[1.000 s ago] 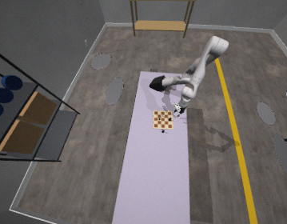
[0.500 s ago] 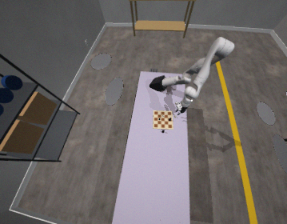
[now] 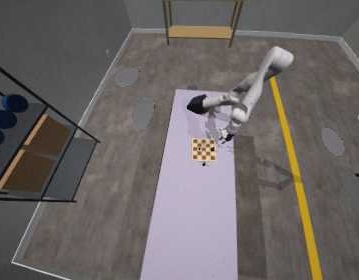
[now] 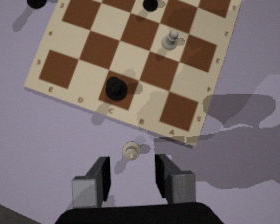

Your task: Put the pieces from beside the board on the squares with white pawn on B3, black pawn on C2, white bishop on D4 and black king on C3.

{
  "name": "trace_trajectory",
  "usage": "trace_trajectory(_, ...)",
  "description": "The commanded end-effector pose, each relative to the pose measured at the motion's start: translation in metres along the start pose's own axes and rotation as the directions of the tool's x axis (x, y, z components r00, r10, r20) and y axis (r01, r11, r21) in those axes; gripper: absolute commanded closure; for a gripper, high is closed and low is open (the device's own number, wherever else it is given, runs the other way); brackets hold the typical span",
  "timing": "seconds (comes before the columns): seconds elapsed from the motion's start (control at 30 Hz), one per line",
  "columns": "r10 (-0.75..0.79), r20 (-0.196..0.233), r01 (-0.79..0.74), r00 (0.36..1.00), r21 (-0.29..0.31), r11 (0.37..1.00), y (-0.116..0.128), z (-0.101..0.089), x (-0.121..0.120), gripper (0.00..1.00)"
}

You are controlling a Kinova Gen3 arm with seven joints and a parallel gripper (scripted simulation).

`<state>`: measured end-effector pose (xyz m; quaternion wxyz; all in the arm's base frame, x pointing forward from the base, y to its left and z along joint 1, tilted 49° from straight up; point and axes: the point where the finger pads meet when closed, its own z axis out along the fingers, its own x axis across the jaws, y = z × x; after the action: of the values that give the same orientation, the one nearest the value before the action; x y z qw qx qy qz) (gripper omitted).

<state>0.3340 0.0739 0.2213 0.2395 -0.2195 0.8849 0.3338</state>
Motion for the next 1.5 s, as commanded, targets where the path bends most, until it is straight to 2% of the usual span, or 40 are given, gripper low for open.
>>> trace_trajectory(0.0, 0.0, 0.001, 0.0, 1.0, 0.001, 1.0, 0.0, 0.0, 0.0, 0.27)
trace_trajectory(0.83, 0.0, 0.001, 0.0, 1.0, 0.001, 1.0, 0.0, 0.001, 0.0, 0.27)
trace_trajectory(1.47, 0.0, 0.001, 0.0, 1.0, 0.001, 1.0, 0.0, 0.019, 0.0, 0.27)
